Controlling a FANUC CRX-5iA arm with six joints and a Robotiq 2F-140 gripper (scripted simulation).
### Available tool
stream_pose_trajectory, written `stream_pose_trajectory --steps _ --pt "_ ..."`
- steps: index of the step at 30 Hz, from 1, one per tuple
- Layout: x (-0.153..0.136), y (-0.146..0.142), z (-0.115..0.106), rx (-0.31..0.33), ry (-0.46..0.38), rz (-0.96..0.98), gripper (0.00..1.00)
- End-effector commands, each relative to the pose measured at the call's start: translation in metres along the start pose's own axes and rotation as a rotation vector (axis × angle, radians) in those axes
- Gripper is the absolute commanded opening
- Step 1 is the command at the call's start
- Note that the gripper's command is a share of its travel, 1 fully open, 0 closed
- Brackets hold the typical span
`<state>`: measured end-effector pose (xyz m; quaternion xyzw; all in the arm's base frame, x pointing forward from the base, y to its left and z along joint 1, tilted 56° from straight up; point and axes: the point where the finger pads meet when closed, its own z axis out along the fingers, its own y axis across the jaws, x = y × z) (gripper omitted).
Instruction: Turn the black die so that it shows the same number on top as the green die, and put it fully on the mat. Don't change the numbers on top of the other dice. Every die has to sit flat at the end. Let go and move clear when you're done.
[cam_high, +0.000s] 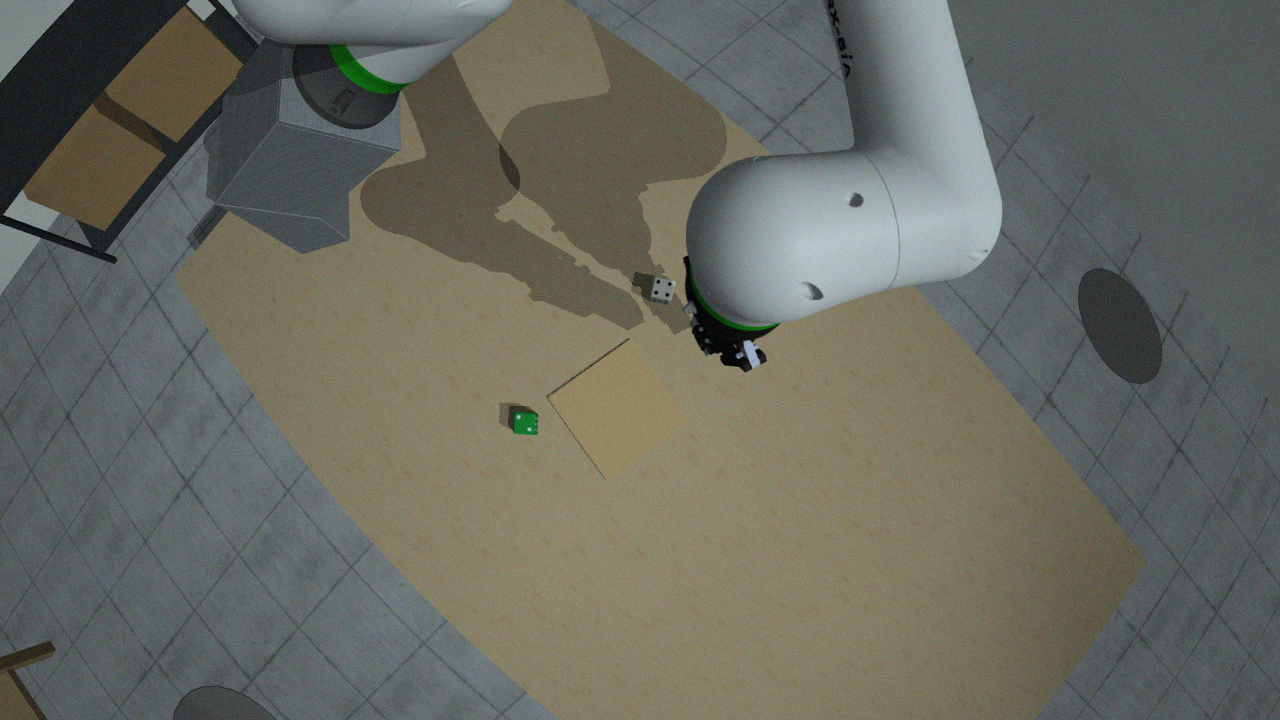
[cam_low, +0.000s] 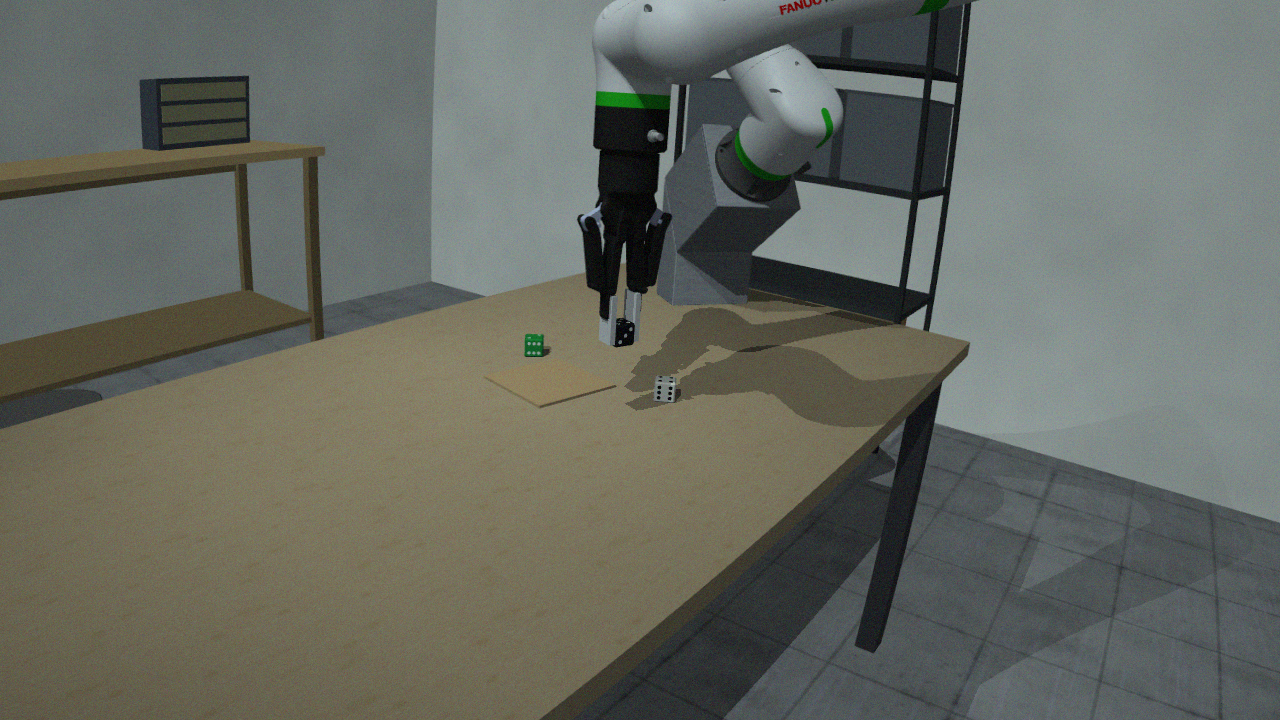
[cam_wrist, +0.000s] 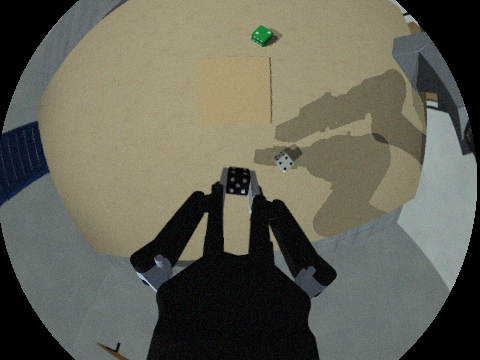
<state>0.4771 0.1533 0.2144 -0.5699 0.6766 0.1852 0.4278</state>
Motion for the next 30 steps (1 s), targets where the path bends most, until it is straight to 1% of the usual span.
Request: stream_pose_trajectory --steps 1,2,3,9,11,12,17,18,19,21,22,28,30 --pt "0.002 -0.001 0.000 0.000 0.000 0.009 0.16" --pt "0.010 -0.004 0.001 0.000 0.002 0.061 0.16" --pt "0.027 -0.009 0.003 -0.001 0.005 0.168 0.16" --pt "0.059 -0.018 0.007 -0.002 0.007 0.360 0.16" --pt "0.059 -0.018 0.007 -0.002 0.007 0.360 0.16" --pt "0.076 -0.022 0.008 -0.002 0.007 0.464 0.16" --pt "0.103 -0.027 0.010 -0.001 0.005 0.628 0.16" --pt "0.104 -0.027 0.010 -0.001 0.005 0.636 0.16" --pt "0.115 -0.029 0.010 0.000 0.003 0.700 0.16" --pt "0.122 -0.030 0.010 0.000 0.002 0.744 0.16" --pt "0.131 -0.031 0.011 0.001 0.000 0.796 0.16" --pt "0.133 -0.030 0.011 0.004 -0.012 0.806 0.16" --pt "0.133 -0.029 0.012 0.016 -0.048 0.806 0.16"
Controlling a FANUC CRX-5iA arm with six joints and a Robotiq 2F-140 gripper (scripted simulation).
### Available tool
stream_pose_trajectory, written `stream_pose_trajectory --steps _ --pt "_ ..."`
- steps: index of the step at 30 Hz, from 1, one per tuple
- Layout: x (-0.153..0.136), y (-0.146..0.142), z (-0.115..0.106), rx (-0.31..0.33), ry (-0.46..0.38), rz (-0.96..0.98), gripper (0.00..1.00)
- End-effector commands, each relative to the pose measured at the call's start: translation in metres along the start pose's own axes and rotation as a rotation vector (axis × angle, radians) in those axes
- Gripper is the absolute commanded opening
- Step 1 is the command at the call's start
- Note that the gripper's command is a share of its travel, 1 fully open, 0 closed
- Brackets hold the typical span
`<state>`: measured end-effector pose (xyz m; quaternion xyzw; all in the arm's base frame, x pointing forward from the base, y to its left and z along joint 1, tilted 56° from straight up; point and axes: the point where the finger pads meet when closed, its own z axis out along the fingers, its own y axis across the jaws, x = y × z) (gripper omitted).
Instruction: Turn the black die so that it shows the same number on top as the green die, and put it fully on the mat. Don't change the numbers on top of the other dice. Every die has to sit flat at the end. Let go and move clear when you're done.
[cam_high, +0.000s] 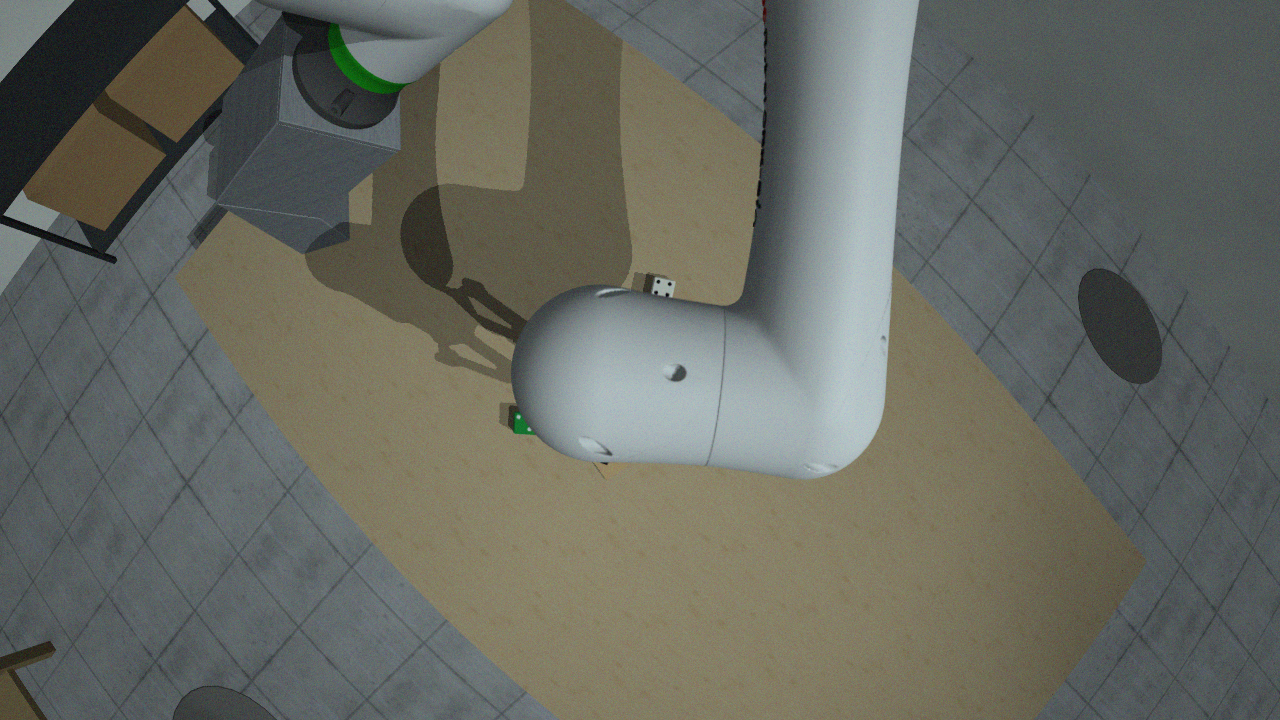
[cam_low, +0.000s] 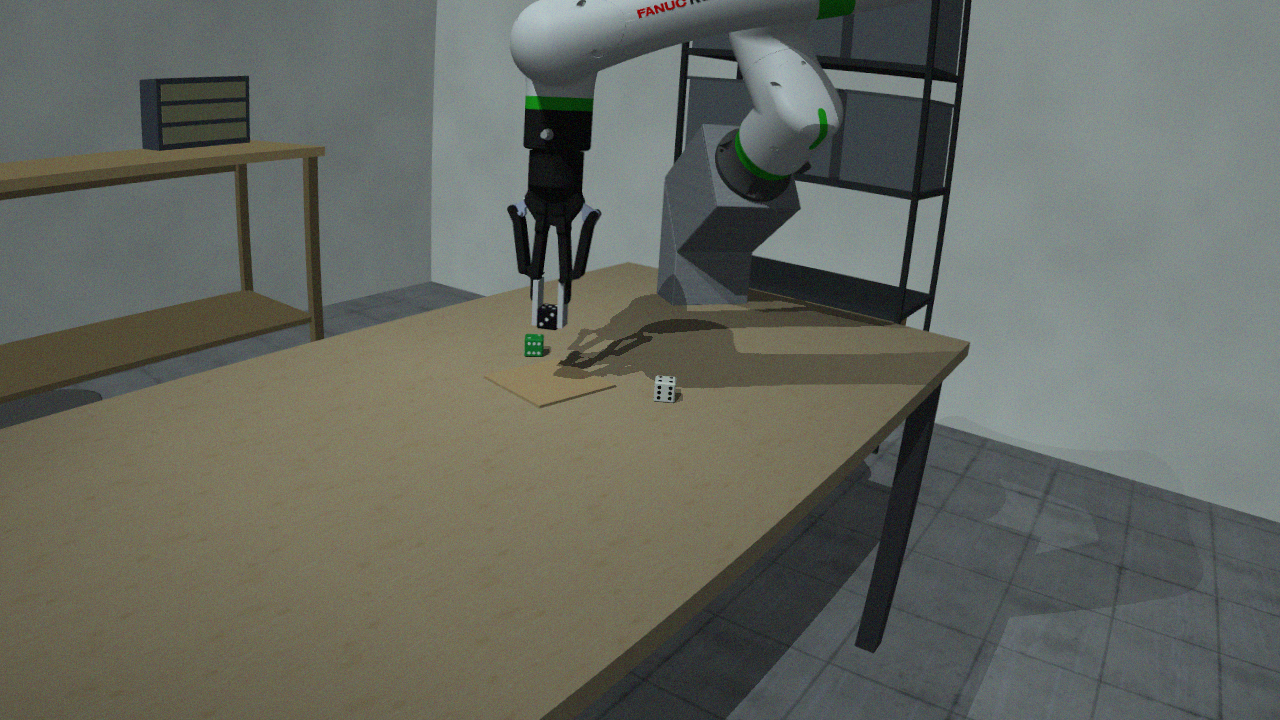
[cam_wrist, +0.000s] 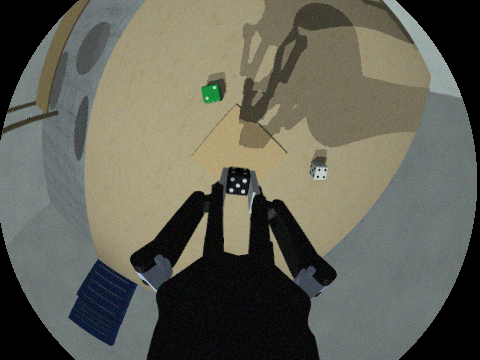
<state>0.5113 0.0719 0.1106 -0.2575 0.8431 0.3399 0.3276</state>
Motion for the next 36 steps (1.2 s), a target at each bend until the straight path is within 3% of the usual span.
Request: stream_pose_trajectory --steps 1,4,13,15,17,30,32,36 --pt "0.002 0.000 0.001 -0.003 -0.066 0.002 0.16" --pt "0.004 0.000 0.003 -0.003 -0.207 0.003 0.16" --pt "0.008 0.000 0.005 -0.004 -0.438 0.002 0.16" --pt "0.008 0.000 0.005 -0.004 -0.438 0.002 0.16" --pt "0.009 0.000 0.006 -0.004 -0.538 0.002 0.16" --pt "0.014 0.000 0.009 -0.004 -0.856 0.001 0.16" --pt "0.014 0.000 0.009 -0.004 -0.856 0.001 0.16" --pt "0.016 -0.001 0.009 0.004 -0.977 0.002 0.16"
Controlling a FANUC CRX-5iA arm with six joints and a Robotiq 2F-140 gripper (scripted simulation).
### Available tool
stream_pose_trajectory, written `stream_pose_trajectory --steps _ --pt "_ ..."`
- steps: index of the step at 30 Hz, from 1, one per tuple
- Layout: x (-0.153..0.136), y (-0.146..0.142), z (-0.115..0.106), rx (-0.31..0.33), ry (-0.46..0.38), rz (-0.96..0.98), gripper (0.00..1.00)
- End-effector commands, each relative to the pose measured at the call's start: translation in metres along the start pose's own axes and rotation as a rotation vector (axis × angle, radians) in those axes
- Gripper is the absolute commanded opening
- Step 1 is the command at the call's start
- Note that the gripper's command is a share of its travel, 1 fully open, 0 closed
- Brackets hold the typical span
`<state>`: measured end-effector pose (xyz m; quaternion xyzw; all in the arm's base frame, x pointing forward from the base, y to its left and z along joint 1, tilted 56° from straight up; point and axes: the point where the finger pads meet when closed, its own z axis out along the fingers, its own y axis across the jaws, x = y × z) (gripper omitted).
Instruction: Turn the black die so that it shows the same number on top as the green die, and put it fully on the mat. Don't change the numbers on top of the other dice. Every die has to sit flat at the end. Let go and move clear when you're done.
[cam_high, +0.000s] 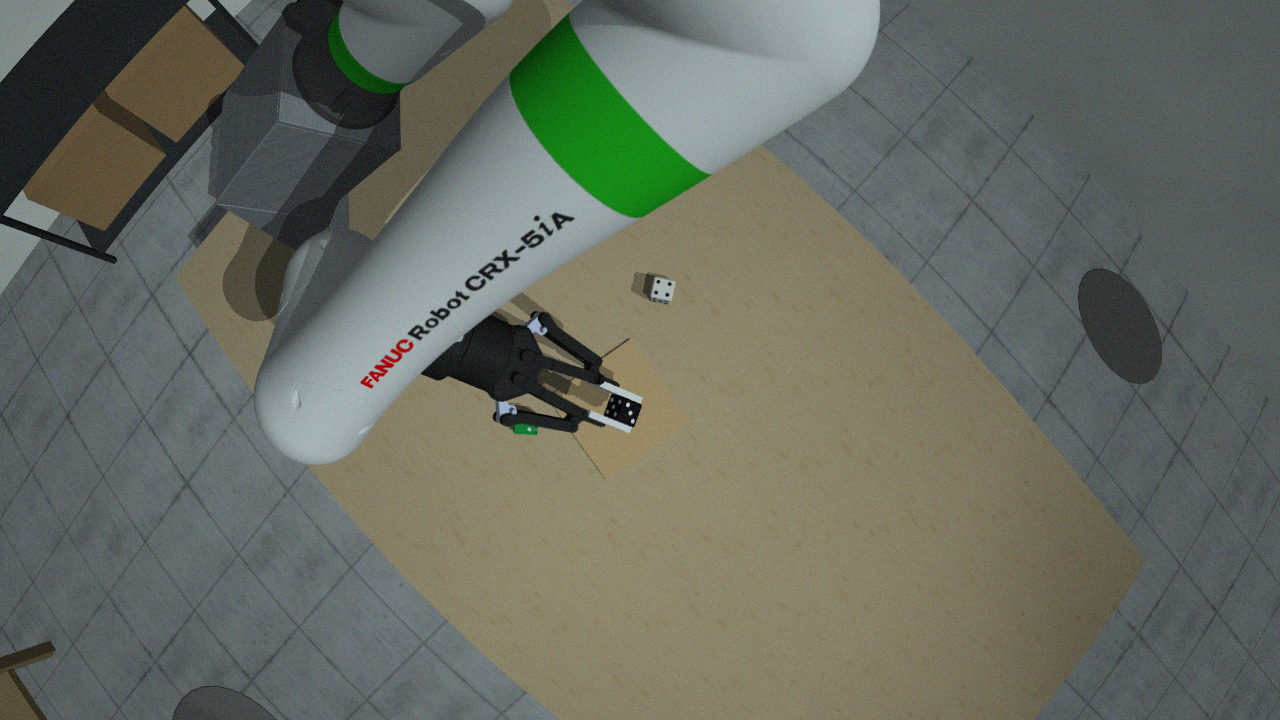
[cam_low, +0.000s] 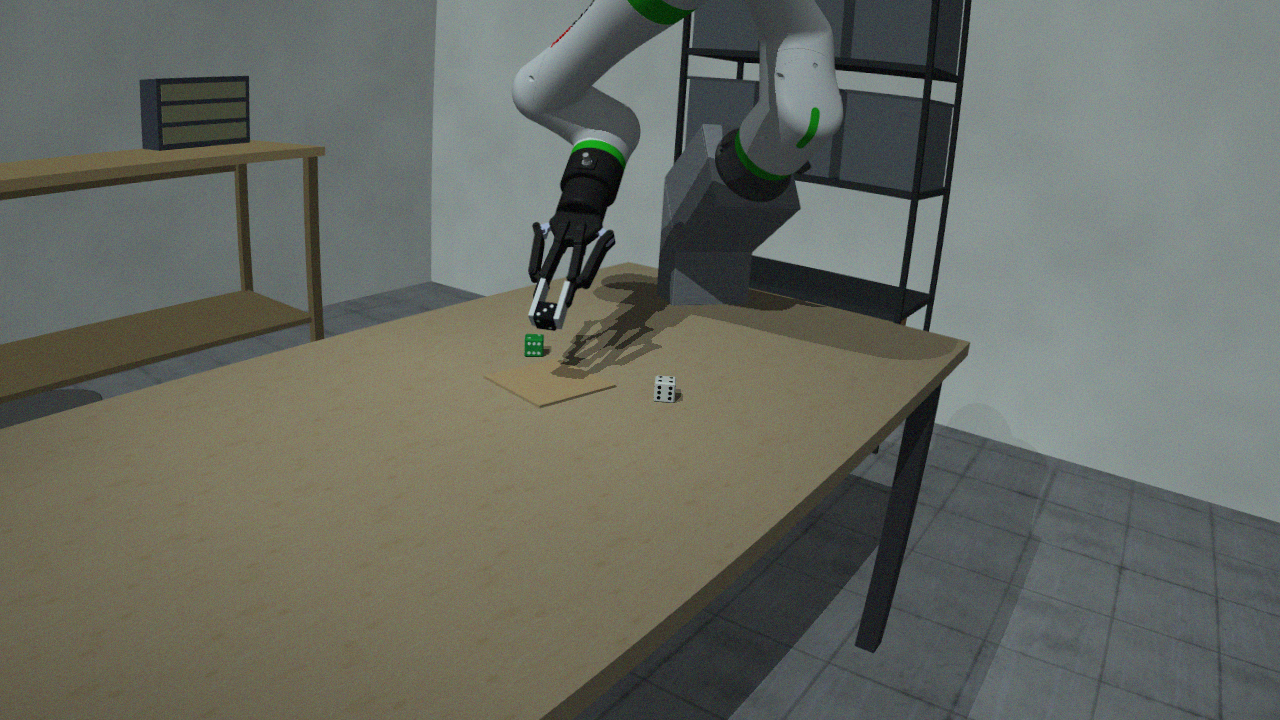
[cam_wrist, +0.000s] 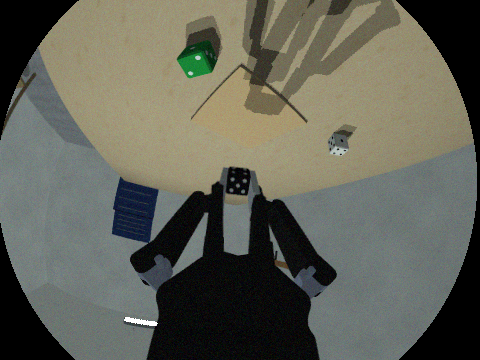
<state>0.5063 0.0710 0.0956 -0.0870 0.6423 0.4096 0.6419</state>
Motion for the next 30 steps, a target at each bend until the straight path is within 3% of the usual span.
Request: stream_pose_trajectory --steps 1,5,17,30 --pt "0.004 0.001 0.001 -0.017 -0.169 -0.006 0.16" --pt "0.005 0.000 -0.002 -0.006 -0.224 -0.009 0.16" --pt "0.008 0.000 0.001 -0.019 -0.229 -0.005 0.16" --pt "0.034 0.001 0.024 -0.023 -0.230 -0.004 0.16"
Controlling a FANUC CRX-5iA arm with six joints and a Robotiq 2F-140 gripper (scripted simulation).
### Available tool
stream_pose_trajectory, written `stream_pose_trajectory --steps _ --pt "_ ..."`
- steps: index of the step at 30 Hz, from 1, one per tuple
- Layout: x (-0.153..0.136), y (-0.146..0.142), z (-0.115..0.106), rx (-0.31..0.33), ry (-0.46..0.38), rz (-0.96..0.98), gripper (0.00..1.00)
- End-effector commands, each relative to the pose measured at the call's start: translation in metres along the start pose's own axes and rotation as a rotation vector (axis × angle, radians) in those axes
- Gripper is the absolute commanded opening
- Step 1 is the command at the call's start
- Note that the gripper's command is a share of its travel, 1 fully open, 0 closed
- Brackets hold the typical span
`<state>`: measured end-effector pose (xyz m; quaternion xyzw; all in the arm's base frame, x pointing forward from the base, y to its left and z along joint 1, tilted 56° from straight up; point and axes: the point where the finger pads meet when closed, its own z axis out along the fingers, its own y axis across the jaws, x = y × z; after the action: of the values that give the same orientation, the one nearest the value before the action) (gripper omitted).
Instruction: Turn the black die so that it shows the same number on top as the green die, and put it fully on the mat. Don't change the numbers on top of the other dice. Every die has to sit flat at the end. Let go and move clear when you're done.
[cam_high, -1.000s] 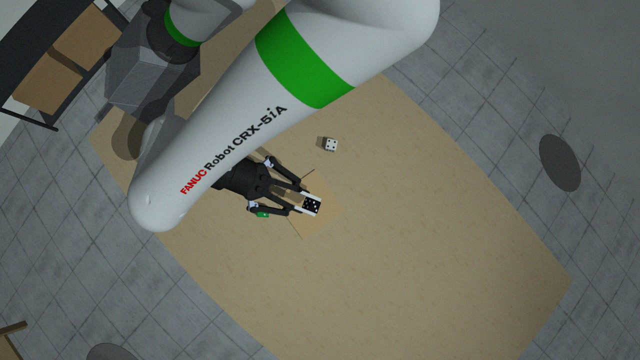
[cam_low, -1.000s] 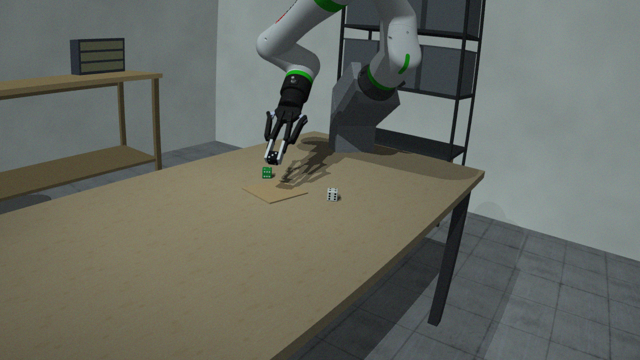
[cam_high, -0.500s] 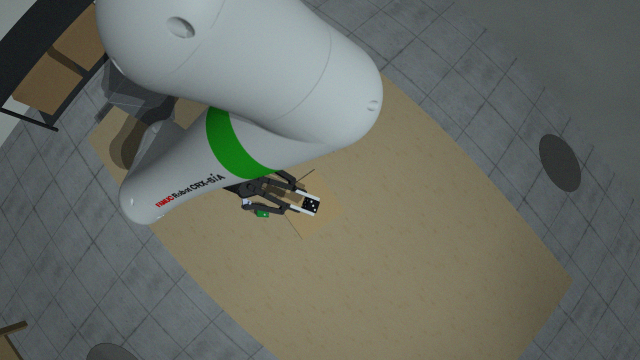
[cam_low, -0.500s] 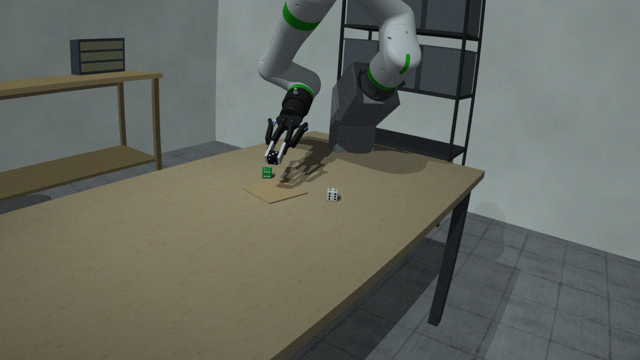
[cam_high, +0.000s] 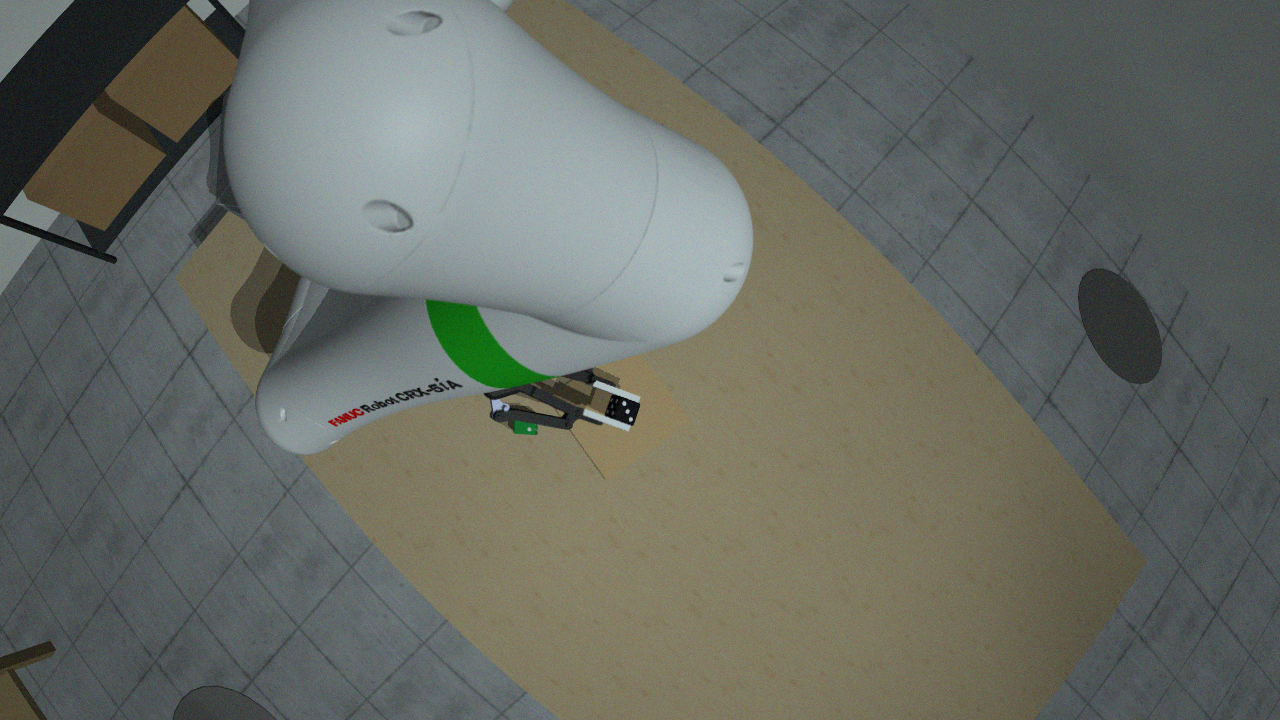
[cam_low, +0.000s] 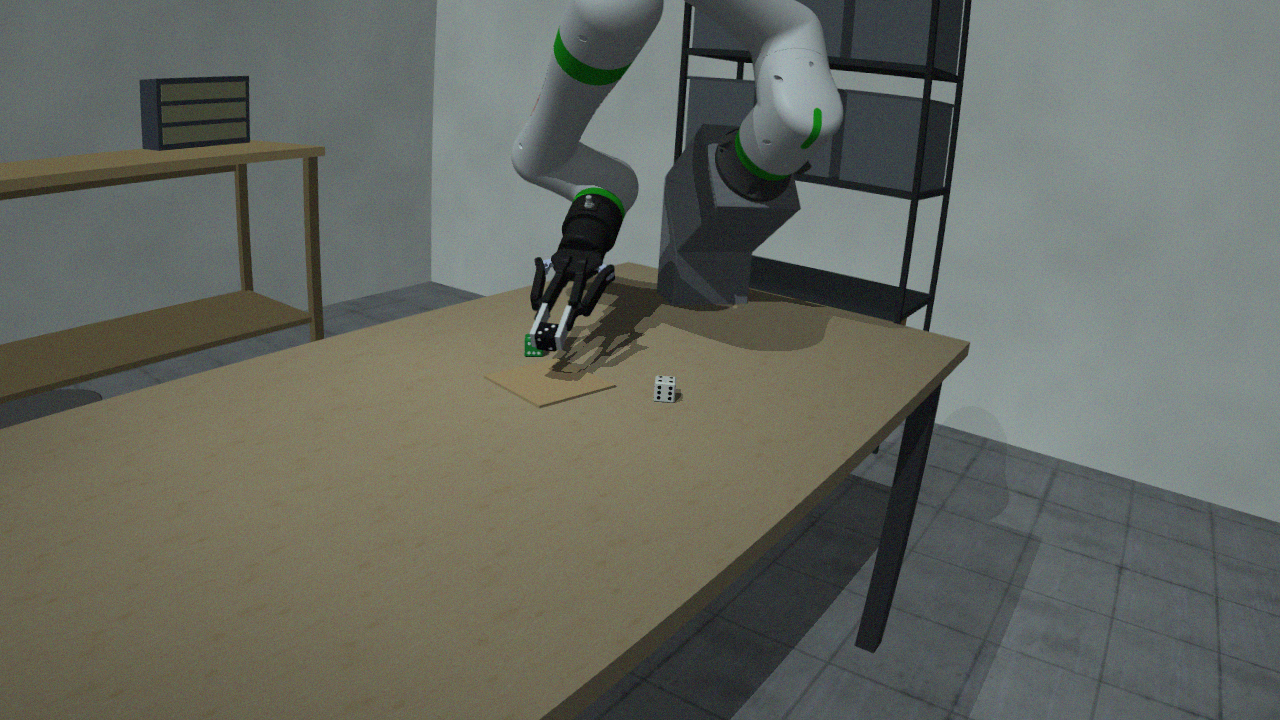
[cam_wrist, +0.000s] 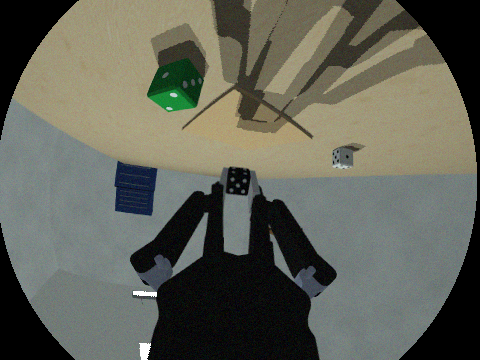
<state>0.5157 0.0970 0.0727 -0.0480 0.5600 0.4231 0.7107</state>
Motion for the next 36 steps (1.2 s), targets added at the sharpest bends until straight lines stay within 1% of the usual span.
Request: stream_pose_trajectory --steps 1,7,12,36 --pt "0.008 0.000 0.005 0.000 -0.001 0.000 0.16" --pt "0.024 0.001 0.014 0.000 -0.001 0.000 0.16" --pt "0.032 0.001 0.018 0.000 -0.001 0.000 0.16" --pt "0.033 0.001 0.019 0.000 -0.001 0.000 0.16"
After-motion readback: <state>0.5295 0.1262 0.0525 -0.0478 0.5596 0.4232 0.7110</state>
